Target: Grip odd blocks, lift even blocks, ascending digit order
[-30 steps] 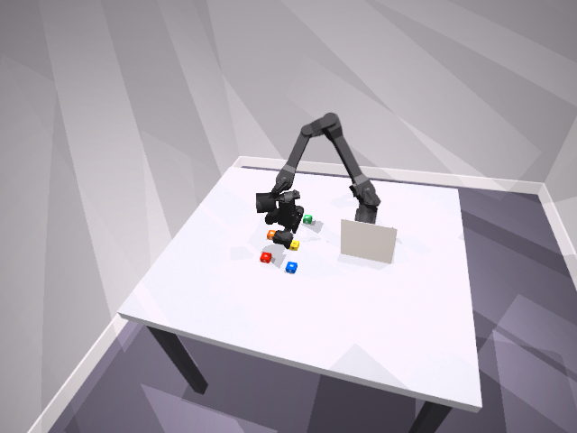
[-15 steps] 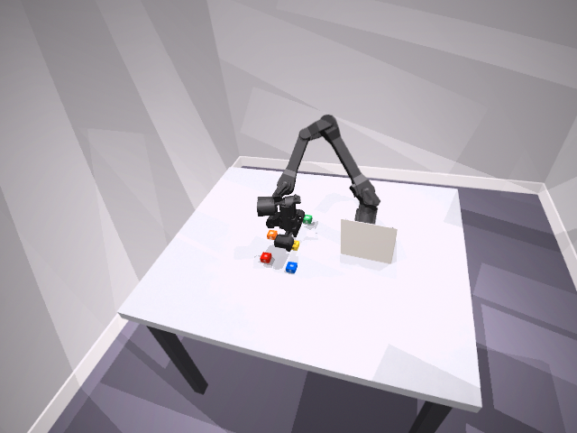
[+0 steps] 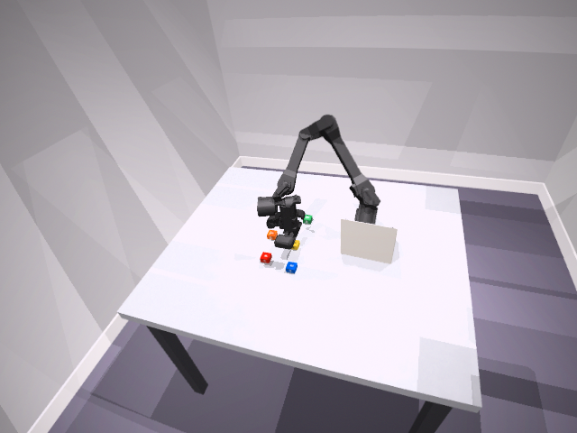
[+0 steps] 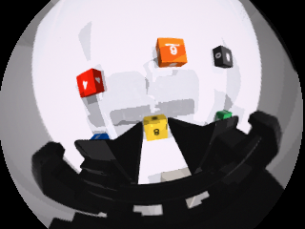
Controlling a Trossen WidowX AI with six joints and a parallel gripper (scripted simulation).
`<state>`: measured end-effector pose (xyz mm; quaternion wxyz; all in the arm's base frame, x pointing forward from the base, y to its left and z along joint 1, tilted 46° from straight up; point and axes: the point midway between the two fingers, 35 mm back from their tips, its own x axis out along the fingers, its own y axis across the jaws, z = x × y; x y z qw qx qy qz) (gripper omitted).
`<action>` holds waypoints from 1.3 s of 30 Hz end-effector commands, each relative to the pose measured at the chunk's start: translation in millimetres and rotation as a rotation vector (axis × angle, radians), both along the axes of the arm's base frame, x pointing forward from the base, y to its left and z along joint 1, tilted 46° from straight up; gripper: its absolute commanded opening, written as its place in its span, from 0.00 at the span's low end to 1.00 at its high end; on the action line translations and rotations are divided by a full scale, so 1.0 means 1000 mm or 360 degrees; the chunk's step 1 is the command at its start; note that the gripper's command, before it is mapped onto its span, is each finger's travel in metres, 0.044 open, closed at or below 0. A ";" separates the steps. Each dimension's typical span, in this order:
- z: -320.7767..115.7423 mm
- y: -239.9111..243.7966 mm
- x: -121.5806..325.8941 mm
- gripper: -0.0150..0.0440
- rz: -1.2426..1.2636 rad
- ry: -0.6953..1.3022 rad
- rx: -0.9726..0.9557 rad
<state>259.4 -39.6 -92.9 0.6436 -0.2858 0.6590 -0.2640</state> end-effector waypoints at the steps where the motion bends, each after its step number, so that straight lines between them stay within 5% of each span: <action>1: 0.000 -0.001 0.000 0.46 0.0005 0.0001 -0.0009; 39: 0.011 0.010 0.000 0.46 0.0005 0.0001 -0.0008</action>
